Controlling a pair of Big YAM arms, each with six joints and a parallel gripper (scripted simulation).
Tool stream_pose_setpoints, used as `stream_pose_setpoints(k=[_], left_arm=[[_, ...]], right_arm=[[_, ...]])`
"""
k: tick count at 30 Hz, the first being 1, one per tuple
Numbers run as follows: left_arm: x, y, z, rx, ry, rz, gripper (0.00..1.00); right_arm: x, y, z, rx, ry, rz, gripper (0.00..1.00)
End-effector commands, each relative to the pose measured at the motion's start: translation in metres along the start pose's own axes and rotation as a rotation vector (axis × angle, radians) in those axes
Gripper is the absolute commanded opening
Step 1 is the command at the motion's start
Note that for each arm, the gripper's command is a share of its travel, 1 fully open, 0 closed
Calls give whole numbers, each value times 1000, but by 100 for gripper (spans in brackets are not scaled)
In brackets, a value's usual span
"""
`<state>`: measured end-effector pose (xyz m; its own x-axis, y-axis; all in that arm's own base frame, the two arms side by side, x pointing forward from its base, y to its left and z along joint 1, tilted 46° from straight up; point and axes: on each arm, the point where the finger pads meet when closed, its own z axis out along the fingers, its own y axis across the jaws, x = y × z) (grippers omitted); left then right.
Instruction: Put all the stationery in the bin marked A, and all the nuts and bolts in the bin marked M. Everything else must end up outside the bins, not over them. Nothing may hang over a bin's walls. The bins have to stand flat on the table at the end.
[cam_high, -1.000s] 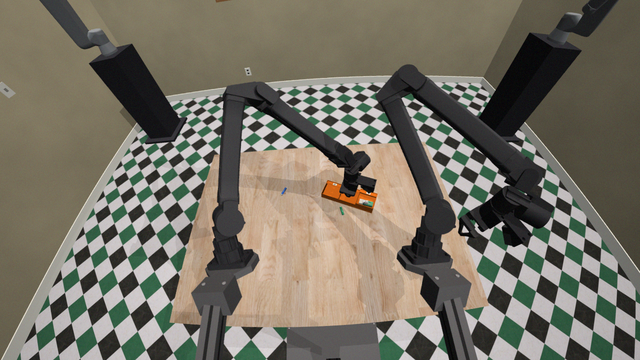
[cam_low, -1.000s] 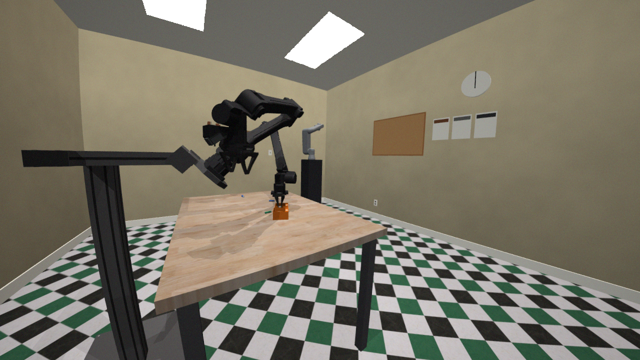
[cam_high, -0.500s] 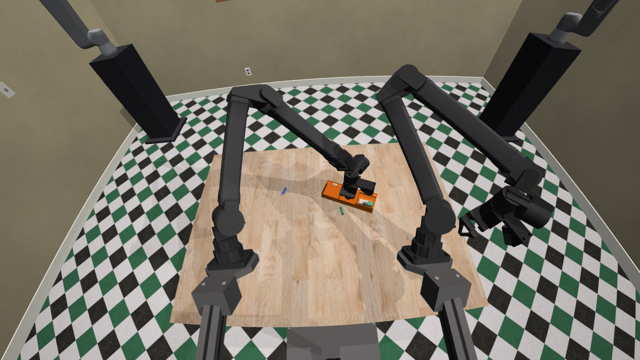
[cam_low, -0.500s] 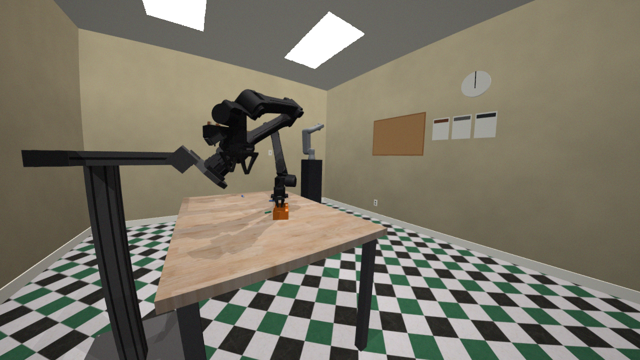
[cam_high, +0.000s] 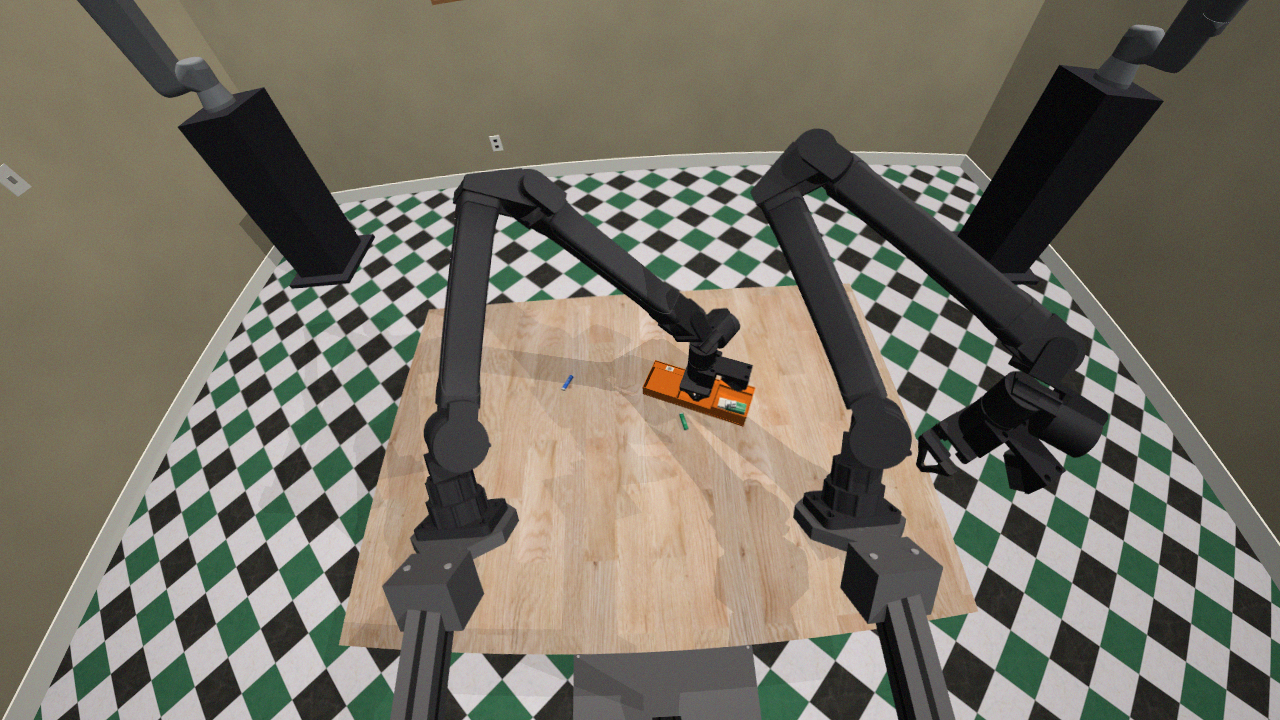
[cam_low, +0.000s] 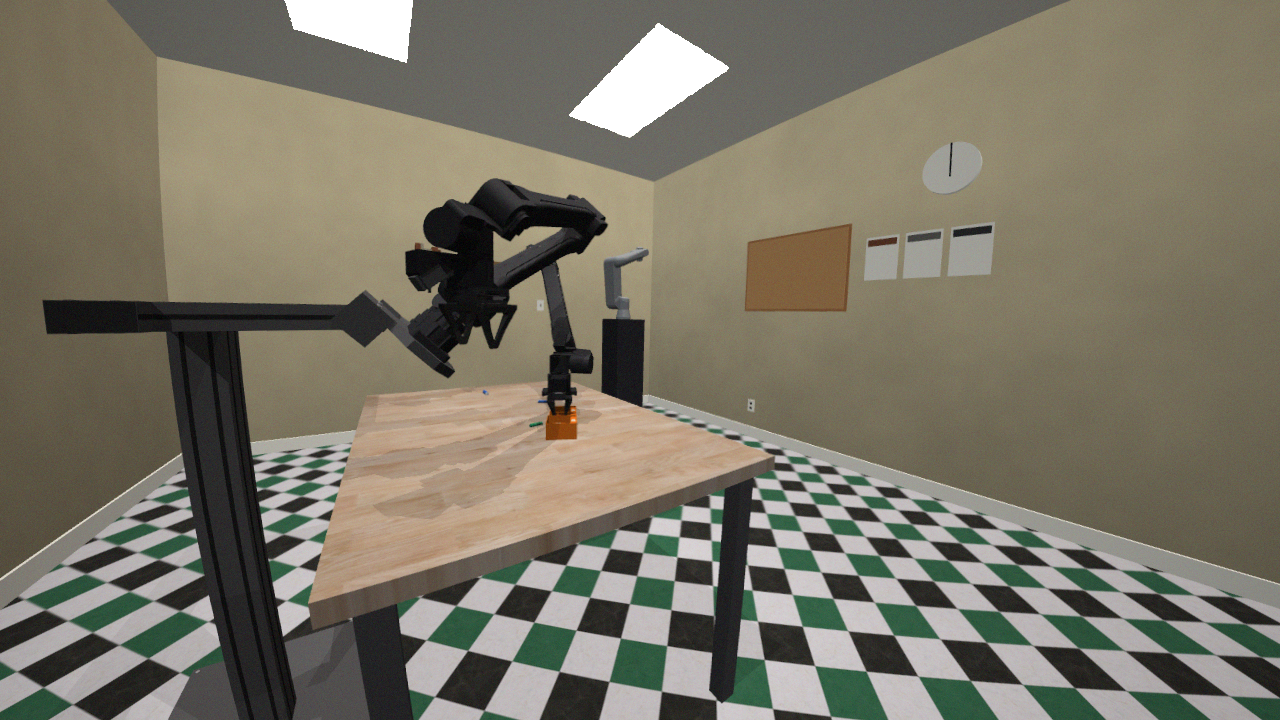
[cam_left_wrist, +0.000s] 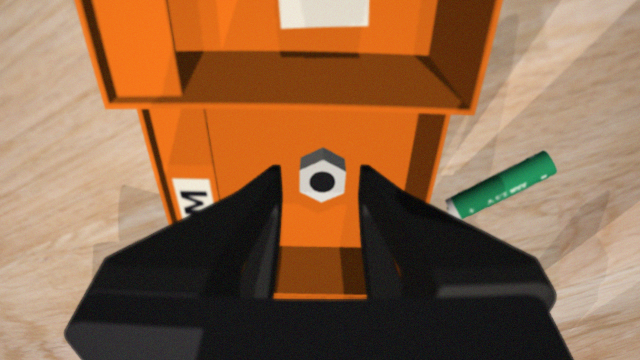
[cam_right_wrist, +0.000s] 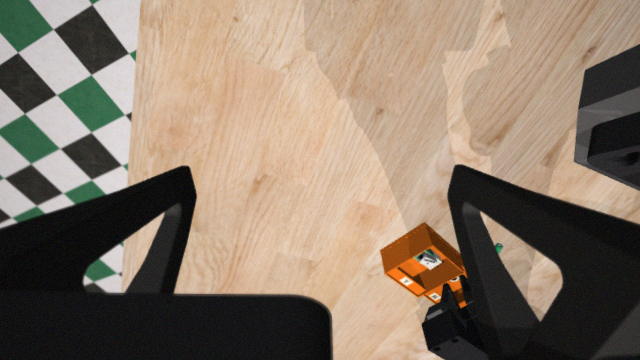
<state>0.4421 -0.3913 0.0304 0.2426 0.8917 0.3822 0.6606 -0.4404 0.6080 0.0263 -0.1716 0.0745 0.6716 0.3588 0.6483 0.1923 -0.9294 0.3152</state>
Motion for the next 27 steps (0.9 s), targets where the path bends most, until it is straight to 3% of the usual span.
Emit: stream_pose_setpoints(k=[1,11,14,20,27], left_arm=[[-2,2,6,5,2,10,30],[-2,3,6,6,3,10,30],[-8,11,-20,-22,-18,-5,30],[4,6,-19,-6,-1,-13,30],[-6,2,-32,-12,-14,4,30]], right_arm=[[-5,12,-12,-16,-15,10,100],[-5,12,-12,-16,-15,10,100],[-5,12,-12,-16,-15,10,100],[-5,12,-12,-16,-15,10,100],[-5,12,-12,-16,-15,10,100]])
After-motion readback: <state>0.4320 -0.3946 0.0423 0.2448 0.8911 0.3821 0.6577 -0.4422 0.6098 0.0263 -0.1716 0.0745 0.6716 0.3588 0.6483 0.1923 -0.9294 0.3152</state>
